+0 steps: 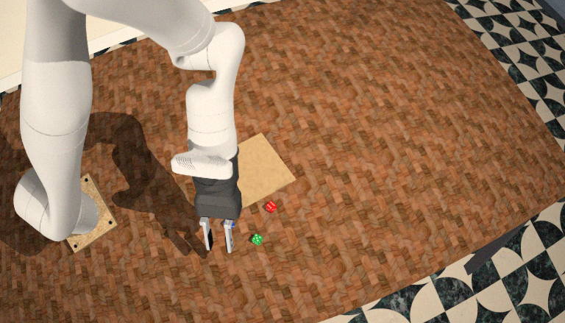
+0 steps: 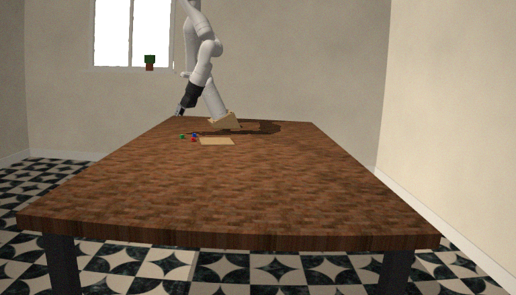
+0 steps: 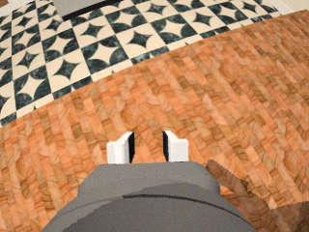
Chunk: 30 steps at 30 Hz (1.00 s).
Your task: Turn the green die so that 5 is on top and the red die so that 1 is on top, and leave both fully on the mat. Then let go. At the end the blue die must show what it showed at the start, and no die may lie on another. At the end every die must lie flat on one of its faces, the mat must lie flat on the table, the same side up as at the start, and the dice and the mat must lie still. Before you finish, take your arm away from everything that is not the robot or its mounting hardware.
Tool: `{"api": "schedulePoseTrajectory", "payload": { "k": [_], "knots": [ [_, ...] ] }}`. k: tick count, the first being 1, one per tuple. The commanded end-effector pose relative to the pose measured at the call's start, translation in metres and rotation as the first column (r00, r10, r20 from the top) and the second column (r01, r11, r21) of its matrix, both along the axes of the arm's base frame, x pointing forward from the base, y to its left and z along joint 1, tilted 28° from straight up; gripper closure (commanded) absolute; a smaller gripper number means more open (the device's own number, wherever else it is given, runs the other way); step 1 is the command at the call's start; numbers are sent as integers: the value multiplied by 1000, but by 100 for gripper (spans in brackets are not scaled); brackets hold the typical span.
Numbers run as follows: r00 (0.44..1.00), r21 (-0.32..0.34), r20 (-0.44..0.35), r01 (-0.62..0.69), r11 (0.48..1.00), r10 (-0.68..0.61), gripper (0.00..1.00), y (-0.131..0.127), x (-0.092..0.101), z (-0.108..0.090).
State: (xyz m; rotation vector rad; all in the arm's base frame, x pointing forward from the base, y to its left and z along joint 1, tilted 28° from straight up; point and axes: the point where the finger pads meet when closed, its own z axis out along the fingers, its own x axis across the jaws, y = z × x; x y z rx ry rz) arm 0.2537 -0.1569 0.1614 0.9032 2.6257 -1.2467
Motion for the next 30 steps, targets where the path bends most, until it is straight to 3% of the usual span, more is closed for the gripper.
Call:
{"api": "schedulePoseTrajectory", "payload": {
  "k": [1,6,11,14,16,23,30],
  "knots": [
    [996,13,77,53,999,-54,36,2,2,1],
    [945,53,246,208,977,-214,36,6,4,1],
    [848,115,387,346,931,-363,36,9,8,1],
    [772,160,457,418,894,-442,36,11,11,1],
    [772,160,457,418,894,-442,36,11,11,1],
    [562,277,575,550,788,-594,36,16,19,3],
    [337,397,634,631,667,-696,36,19,29,6]
  ]
}}
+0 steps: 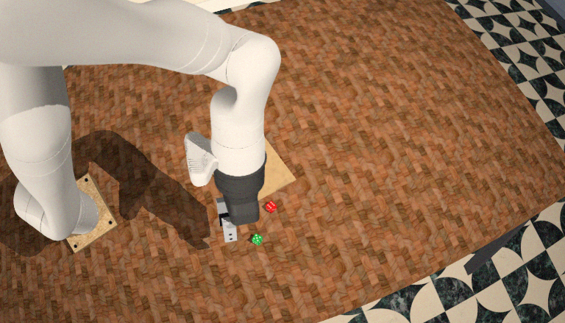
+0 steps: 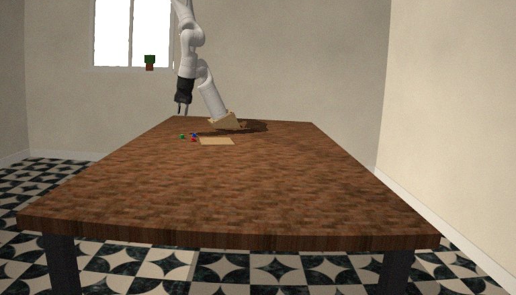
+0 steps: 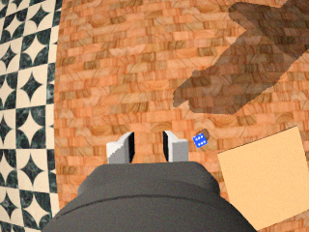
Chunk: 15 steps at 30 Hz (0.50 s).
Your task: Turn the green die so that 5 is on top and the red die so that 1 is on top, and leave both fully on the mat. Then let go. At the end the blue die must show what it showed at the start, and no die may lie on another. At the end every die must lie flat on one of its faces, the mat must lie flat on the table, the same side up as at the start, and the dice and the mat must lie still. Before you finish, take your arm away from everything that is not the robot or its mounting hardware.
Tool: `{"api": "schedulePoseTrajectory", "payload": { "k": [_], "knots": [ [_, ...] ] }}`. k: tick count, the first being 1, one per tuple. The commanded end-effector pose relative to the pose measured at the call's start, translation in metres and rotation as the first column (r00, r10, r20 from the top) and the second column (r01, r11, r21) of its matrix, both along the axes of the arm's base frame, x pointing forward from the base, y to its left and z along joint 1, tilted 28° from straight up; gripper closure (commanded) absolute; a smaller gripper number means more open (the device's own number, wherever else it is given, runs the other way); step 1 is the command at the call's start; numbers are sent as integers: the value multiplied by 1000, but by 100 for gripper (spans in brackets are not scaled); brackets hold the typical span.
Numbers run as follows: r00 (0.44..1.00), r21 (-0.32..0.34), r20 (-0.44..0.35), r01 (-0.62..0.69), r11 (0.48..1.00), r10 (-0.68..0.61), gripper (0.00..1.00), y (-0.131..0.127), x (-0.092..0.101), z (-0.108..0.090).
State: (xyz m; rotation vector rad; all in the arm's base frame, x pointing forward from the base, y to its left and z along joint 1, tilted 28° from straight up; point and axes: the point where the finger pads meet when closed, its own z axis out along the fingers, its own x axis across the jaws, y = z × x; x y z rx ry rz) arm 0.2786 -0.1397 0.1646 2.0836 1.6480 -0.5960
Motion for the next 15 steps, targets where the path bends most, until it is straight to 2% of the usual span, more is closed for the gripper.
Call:
{"api": "schedulePoseTrajectory", "payload": {
  "k": [1,3,8,15],
  "knots": [
    [997,15,62,49,999,-50,36,2,6,4],
    [997,15,62,49,999,-50,36,2,6,4],
    [972,44,161,164,985,-169,36,4,13,7],
    [911,97,270,296,950,-312,36,5,23,12]
  ]
}}
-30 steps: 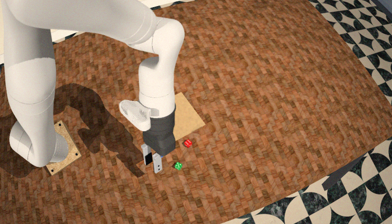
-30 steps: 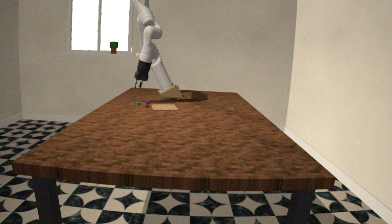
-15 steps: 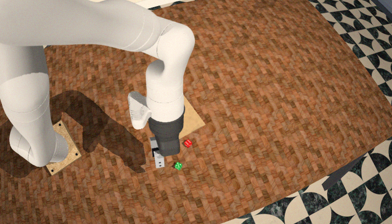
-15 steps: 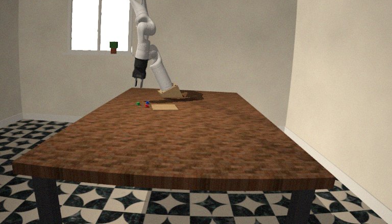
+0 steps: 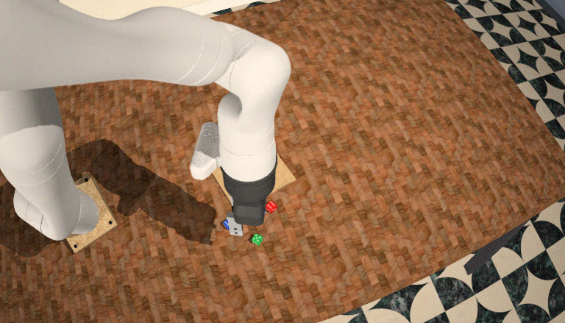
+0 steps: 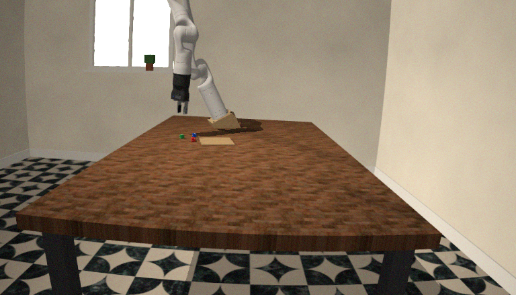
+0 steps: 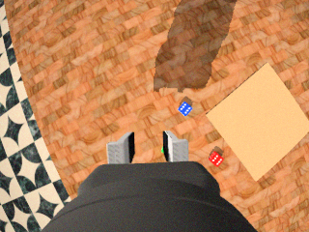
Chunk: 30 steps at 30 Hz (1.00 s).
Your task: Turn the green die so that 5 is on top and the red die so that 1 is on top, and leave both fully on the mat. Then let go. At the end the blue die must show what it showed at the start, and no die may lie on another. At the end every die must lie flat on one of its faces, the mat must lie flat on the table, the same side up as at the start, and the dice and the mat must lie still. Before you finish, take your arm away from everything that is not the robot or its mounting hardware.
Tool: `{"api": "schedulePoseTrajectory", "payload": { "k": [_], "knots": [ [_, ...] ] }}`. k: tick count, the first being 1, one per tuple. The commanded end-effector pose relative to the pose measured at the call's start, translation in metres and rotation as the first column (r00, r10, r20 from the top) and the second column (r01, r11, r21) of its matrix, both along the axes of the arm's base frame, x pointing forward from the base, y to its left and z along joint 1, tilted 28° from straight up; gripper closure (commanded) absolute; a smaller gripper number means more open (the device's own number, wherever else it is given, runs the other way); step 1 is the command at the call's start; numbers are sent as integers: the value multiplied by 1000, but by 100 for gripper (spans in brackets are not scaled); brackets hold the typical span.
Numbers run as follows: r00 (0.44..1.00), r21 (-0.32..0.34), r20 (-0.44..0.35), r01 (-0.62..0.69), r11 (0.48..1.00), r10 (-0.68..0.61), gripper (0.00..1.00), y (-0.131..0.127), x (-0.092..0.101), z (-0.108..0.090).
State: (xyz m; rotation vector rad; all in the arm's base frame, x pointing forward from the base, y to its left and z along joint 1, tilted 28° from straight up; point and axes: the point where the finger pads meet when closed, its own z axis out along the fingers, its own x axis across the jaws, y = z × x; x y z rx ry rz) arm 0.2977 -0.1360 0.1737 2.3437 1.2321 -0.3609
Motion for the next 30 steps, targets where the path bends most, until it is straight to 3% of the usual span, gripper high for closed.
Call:
{"api": "schedulePoseTrajectory", "payload": {
  "k": [1,17,30],
  "knots": [
    [998,13,45,35,999,-36,36,2,5,4],
    [950,74,200,228,971,-239,36,2,20,13],
    [910,111,259,305,946,-324,36,2,26,18]
  ]
}}
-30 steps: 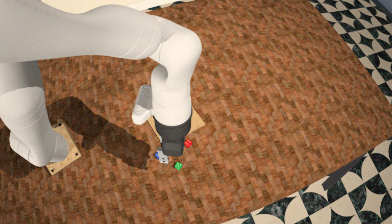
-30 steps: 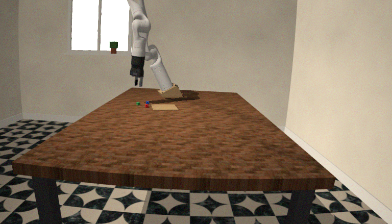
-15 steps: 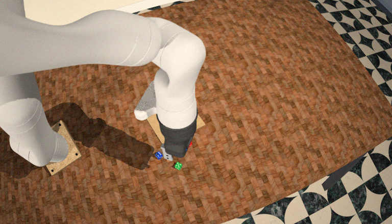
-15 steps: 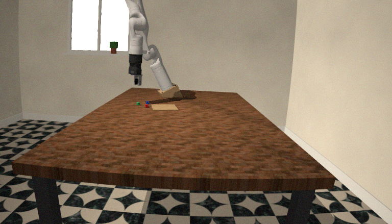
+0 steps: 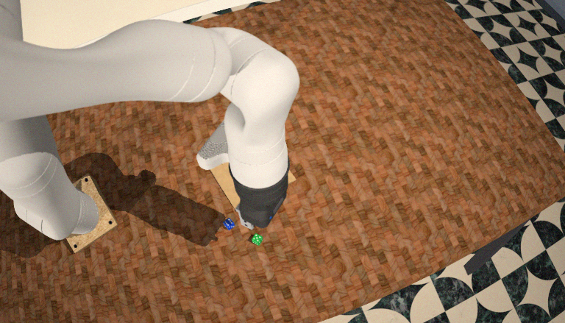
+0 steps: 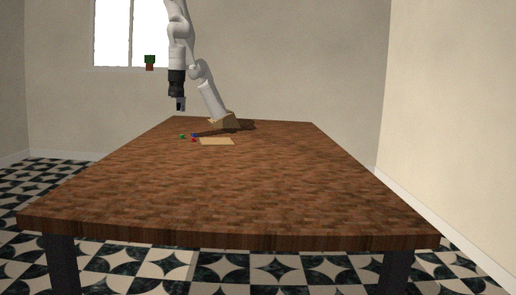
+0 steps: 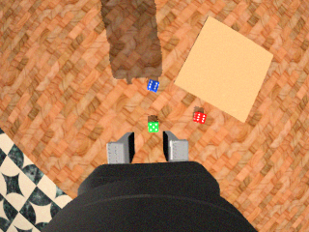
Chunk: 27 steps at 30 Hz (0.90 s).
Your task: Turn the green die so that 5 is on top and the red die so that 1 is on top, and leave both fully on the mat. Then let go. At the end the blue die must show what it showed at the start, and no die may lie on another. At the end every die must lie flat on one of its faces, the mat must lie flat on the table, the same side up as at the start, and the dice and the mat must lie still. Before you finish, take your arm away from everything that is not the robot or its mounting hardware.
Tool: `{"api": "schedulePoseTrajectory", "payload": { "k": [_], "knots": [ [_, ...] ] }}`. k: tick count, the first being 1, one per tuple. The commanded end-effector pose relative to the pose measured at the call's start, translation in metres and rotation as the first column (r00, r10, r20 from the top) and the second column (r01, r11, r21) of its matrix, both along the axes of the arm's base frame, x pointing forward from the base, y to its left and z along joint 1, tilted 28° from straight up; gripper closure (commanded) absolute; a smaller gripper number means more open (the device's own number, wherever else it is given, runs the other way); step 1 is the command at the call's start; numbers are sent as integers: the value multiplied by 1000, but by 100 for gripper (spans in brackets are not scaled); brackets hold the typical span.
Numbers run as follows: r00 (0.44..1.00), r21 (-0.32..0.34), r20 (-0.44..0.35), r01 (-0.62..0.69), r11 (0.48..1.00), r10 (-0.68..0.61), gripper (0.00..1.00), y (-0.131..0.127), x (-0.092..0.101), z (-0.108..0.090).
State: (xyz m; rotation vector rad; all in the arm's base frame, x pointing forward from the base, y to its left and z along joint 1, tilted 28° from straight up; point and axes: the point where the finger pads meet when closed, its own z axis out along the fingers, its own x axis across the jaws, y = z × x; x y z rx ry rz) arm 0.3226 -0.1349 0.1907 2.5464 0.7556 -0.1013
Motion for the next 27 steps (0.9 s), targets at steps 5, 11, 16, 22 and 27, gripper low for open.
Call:
{"api": "schedulePoseTrajectory", "payload": {
  "k": [5,11,16,22,27],
  "knots": [
    [999,9,26,25,1000,-26,36,1,3,3],
    [999,12,34,36,999,-36,36,1,4,3],
    [998,13,40,43,999,-43,36,0,4,4],
    [998,14,41,45,999,-45,36,0,5,4],
    [998,14,41,45,999,-45,0,0,5,4]
  ]
}}
